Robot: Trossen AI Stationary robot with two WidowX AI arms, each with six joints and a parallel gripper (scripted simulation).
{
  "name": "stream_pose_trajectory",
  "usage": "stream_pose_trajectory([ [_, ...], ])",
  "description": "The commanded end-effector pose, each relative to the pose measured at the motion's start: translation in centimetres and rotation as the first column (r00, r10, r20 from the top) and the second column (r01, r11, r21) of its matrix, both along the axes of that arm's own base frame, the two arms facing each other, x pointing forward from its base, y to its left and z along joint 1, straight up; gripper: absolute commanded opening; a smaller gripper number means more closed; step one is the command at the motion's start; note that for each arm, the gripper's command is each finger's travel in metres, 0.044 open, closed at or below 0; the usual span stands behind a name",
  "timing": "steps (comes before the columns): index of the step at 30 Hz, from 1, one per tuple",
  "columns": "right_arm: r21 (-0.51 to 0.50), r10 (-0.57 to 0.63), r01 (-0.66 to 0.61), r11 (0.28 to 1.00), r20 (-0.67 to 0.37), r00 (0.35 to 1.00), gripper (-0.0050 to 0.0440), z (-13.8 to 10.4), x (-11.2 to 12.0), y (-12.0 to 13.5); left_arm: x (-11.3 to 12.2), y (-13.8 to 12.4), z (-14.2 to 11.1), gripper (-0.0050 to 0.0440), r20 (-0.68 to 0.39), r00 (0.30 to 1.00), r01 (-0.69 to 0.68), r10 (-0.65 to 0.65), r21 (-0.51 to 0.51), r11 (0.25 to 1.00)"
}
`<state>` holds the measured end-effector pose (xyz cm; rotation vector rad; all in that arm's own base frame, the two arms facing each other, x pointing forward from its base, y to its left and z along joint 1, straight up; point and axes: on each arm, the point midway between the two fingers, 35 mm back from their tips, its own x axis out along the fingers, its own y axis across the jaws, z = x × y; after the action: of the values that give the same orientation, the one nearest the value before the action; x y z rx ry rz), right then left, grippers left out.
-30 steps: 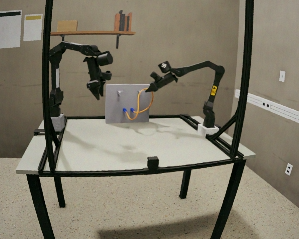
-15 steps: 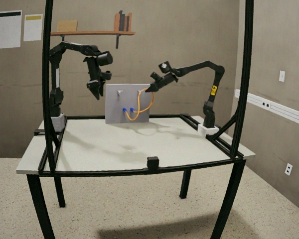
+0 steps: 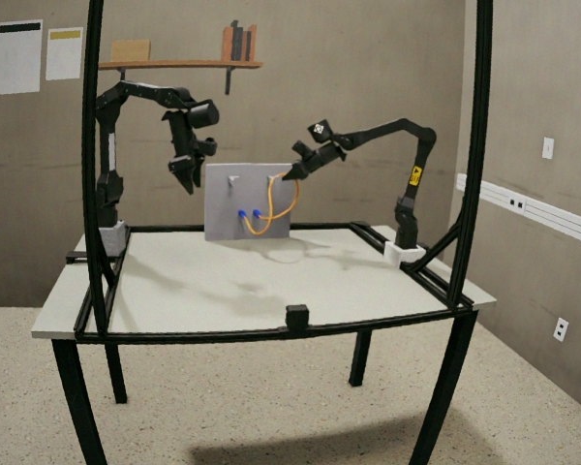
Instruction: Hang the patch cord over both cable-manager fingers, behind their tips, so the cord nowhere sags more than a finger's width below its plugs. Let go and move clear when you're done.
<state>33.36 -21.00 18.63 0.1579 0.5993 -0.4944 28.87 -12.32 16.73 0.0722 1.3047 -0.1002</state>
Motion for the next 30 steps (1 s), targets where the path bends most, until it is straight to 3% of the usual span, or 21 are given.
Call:
stream_pose_trajectory([
  [1,-0.007,0.002,-0.002,1.000,0.006,1.000,0.0025,0.0,0.0,-0.1,-0.1,0.0,0.7,0.0440,0.021,1.000,0.000,0.000,-0.008,1.000],
  [30,-0.009,0.002,-0.002,1.000,0.008,1.000,0.0025,-2.5,-0.3,-0.5,-0.1,0.0,0.7,0.0440,0.021,1.000,0.000,0.000,-0.008,1.000],
])
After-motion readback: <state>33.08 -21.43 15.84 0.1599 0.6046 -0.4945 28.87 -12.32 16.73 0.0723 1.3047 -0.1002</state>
